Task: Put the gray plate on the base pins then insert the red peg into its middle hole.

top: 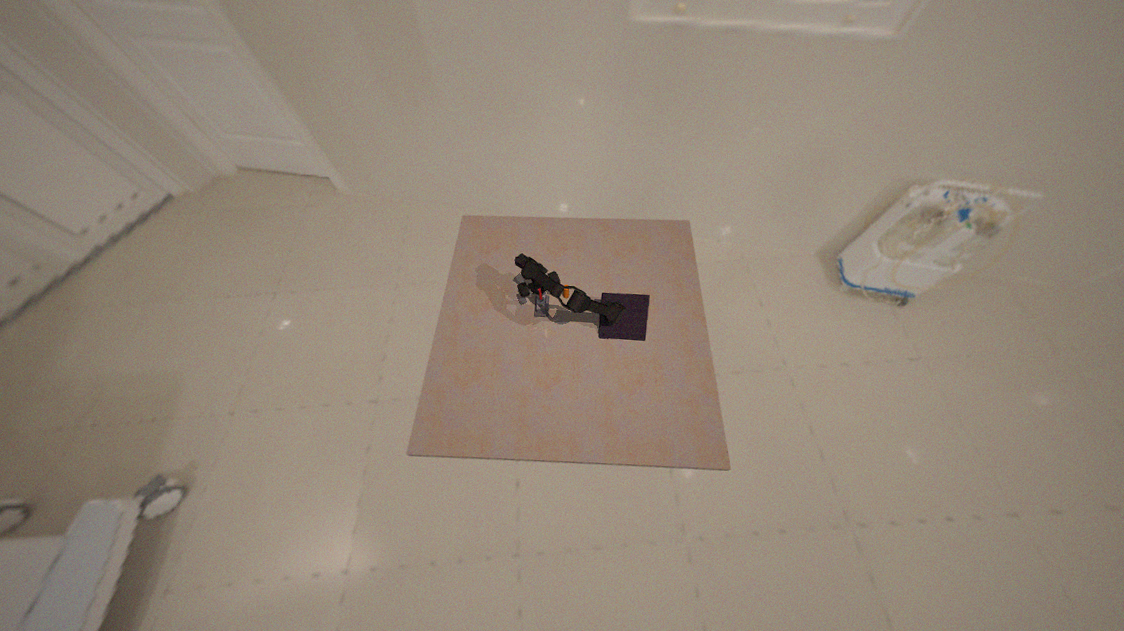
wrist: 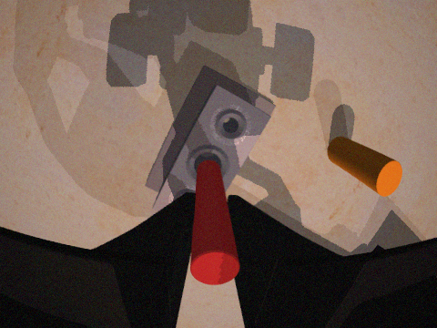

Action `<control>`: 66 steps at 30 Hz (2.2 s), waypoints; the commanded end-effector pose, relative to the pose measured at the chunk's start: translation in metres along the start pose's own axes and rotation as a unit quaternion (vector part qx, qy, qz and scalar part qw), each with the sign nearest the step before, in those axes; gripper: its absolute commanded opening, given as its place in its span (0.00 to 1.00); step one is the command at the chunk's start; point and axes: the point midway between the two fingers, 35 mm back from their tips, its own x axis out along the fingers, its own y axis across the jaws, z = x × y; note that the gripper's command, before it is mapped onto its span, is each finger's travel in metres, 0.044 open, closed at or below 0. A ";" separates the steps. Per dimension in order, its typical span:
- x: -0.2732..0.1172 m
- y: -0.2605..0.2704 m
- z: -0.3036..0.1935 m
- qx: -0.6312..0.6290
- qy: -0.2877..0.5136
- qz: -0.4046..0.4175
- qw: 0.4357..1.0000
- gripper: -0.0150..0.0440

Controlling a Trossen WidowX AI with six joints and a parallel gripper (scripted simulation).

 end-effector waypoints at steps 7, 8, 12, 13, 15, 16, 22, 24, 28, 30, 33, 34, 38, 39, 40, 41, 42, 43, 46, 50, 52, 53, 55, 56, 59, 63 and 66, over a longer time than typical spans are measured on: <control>-0.001 0.000 0.000 -0.002 -0.001 -0.001 1.000 0.25; -0.001 0.000 0.000 -0.002 -0.001 -0.001 1.000 0.25; -0.001 0.000 0.000 -0.002 -0.001 -0.001 1.000 0.25; -0.001 0.000 0.000 -0.002 -0.001 -0.001 1.000 0.25; -0.001 0.000 0.000 -0.002 -0.001 -0.001 1.000 0.25; -0.001 0.000 0.000 -0.002 -0.001 -0.001 1.000 0.25; 0.000 0.001 0.000 -0.001 -0.001 0.001 1.000 0.25; 0.000 0.001 0.000 -0.001 -0.001 0.001 1.000 0.25; 0.001 0.000 0.000 -0.001 -0.001 0.000 1.000 0.25; 0.003 0.000 0.000 -0.001 -0.001 0.000 1.000 0.25; 0.008 0.000 0.000 -0.001 -0.001 0.000 1.000 0.25; 0.009 0.000 -0.001 -0.002 -0.001 0.000 1.000 0.25; 0.015 0.000 -0.003 -0.002 0.000 -0.001 1.000 0.25; 0.016 0.000 -0.003 -0.002 0.000 -0.001 1.000 0.25; 0.017 0.000 -0.003 -0.002 0.000 -0.001 1.000 0.25; 0.017 0.000 -0.003 -0.002 0.000 -0.001 1.000 0.25; 0.017 0.000 -0.003 -0.002 0.000 -0.001 1.000 0.25; 0.017 0.000 -0.003 -0.002 0.000 -0.001 1.000 0.25; 0.015 0.001 -0.002 -0.004 -0.002 -0.001 1.000 0.25; 0.014 0.001 -0.002 -0.005 -0.003 -0.001 1.000 0.25; 0.014 0.001 -0.002 -0.005 -0.003 -0.001 1.000 0.25; 0.014 0.001 -0.002 -0.005 -0.003 -0.001 1.000 0.25; 0.015 0.001 -0.002 -0.005 -0.003 -0.001 1.000 0.25; 0.015 0.001 -0.002 -0.005 -0.003 -0.001 1.000 0.25; 0.015 0.001 -0.003 -0.005 -0.003 -0.001 1.000 0.25; 0.015 0.001 -0.004 -0.005 -0.003 -0.001 1.000 0.25; 0.015 0.000 -0.004 -0.005 -0.003 -0.001 1.000 0.25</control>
